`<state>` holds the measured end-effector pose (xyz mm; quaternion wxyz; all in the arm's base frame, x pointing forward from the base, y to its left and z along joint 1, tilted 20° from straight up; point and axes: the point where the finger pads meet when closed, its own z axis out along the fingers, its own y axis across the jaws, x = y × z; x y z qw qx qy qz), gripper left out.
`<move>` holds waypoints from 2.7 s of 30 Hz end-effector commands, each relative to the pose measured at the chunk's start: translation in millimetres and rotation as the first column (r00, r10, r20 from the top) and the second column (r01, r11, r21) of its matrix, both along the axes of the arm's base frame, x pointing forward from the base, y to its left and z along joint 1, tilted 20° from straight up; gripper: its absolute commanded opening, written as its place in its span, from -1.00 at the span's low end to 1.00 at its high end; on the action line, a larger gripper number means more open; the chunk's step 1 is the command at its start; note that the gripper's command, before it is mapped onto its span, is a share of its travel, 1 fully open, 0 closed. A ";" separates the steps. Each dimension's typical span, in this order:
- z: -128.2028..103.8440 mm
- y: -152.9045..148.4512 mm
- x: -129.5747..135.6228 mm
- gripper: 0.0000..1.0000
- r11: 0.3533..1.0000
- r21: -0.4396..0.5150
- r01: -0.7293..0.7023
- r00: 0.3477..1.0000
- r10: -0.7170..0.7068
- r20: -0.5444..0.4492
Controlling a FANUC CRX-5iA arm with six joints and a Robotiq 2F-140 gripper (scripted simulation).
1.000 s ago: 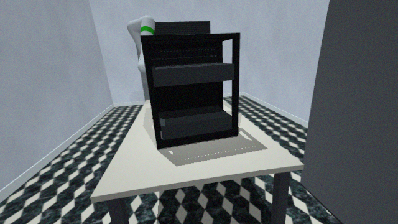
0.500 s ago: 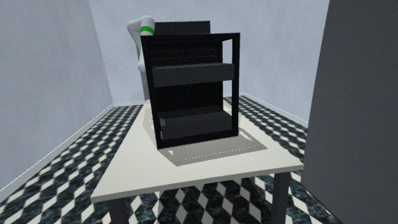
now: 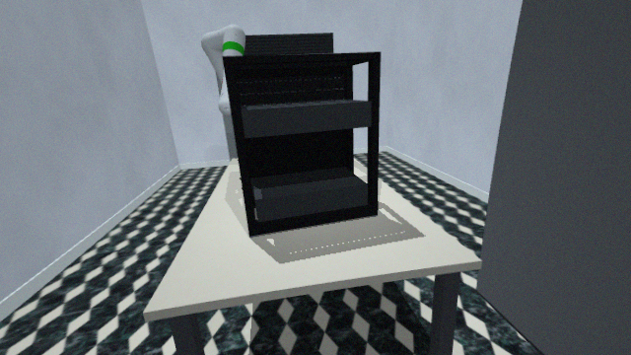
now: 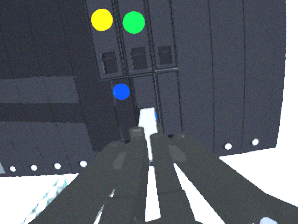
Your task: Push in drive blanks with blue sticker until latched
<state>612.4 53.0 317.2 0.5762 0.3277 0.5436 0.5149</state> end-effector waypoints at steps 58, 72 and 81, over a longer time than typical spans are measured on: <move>1.5 1.5 7.2 -1.00 1.000 0.000 0.000 1.000 0.000 0.000; 1.5 1.5 7.2 -1.00 1.000 0.000 0.000 1.000 0.000 0.000; -0.1 0.0 -1.1 -1.00 1.000 0.000 0.000 1.000 0.000 0.000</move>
